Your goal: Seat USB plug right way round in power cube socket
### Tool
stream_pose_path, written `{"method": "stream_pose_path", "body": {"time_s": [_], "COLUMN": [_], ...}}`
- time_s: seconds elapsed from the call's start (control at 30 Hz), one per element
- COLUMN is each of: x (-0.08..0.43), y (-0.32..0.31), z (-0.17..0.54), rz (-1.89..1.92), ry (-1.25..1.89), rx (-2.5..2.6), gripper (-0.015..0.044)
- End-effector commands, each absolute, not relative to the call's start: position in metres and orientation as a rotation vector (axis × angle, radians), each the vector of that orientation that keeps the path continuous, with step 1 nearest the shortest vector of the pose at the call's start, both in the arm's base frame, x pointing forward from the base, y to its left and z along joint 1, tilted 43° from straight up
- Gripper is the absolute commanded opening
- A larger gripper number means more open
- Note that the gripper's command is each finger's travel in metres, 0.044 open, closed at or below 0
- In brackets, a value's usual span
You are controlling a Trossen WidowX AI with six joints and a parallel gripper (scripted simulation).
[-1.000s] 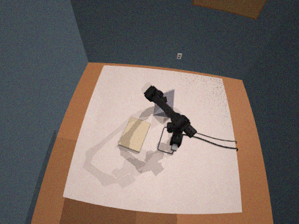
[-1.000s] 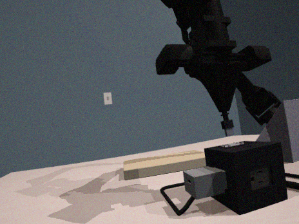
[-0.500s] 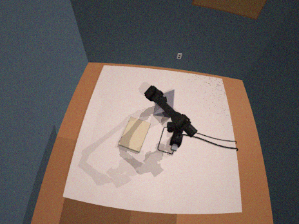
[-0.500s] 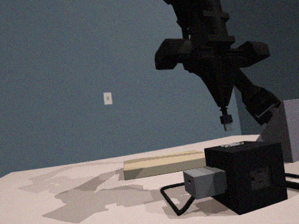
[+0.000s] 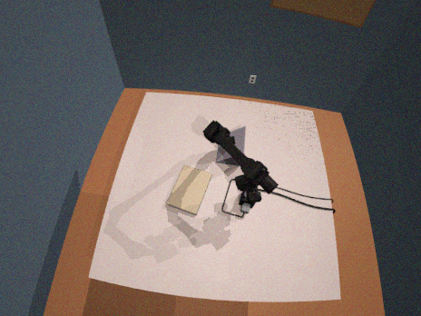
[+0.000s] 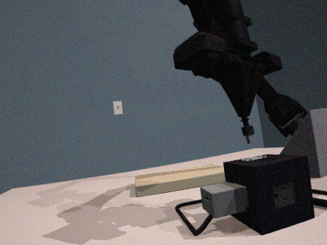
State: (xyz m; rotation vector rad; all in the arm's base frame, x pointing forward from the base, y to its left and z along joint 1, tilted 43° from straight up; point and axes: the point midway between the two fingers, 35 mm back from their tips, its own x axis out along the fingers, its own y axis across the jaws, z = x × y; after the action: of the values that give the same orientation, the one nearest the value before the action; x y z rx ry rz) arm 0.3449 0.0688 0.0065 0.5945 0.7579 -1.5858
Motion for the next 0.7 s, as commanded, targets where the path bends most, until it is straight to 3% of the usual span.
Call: {"method": "stream_pose_path", "body": {"time_s": [0.0,0.67], "x": [0.3445,0.3445], "y": [0.0682,0.0682], "z": [0.0058,0.0059], "rz": [-1.537,-1.249], "ry": [0.837,1.188], "rx": [0.518,0.133], "gripper": [0.0,0.0]}}
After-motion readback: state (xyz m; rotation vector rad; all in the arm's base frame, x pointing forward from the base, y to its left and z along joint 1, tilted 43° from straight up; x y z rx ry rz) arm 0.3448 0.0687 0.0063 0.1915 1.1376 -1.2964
